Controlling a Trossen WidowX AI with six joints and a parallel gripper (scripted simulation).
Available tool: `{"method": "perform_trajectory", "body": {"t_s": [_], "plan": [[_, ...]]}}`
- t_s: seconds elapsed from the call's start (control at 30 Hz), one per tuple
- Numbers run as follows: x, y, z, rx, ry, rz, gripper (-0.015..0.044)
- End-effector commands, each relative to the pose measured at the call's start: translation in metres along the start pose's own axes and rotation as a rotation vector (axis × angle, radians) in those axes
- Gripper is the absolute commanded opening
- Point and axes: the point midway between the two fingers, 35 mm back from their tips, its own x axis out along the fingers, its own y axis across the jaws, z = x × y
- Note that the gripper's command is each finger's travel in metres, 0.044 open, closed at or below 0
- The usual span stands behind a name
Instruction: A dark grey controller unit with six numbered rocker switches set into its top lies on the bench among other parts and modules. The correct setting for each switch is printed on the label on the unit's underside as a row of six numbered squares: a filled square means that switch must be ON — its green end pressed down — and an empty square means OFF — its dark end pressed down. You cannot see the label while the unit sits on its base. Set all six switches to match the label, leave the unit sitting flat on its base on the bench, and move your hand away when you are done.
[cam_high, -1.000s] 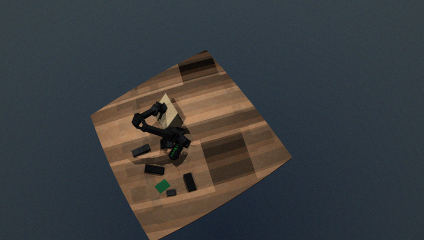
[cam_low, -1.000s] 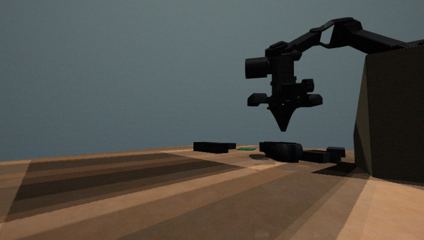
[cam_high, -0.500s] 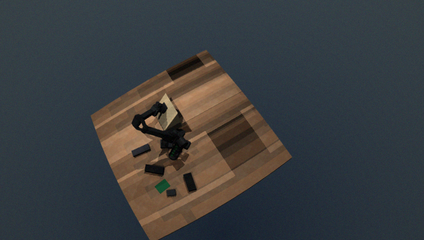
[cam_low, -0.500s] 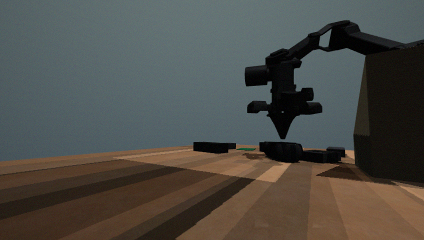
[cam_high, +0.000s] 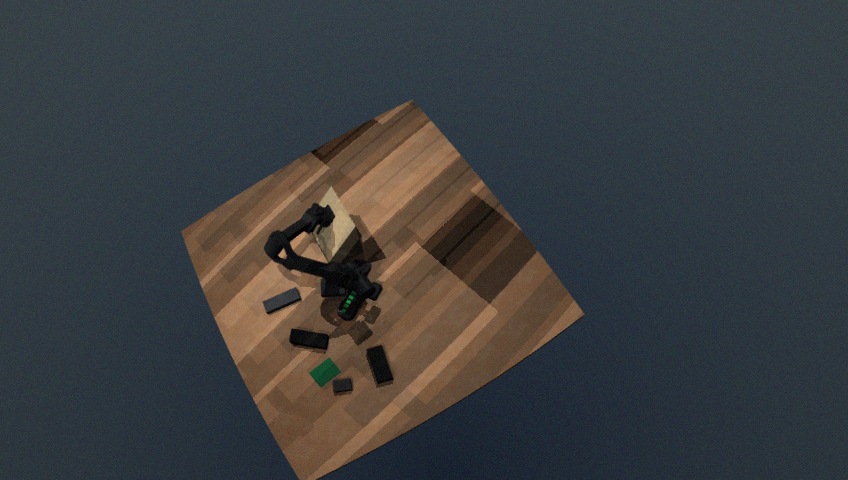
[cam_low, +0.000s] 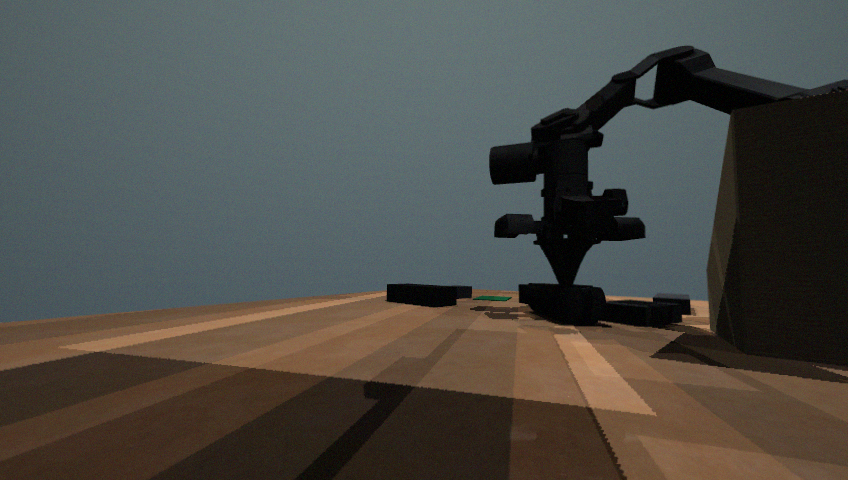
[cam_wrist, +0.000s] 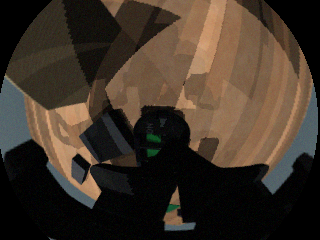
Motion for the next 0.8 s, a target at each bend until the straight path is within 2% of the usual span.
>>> {"method": "perform_trajectory", "body": {"t_s": [0.0,0.4,0.57,0.77], "plan": [[0.004,0.003,0.001,-0.007,-0.001,0.011,0.0],[0.004,0.003,0.001,-0.007,-0.001,0.011,0.0],[-0.039,0.002,0.001,-0.006,-0.003,0.01,0.0],[-0.041,0.003,-0.009,-0.007,-0.004,0.009,0.0]]}}
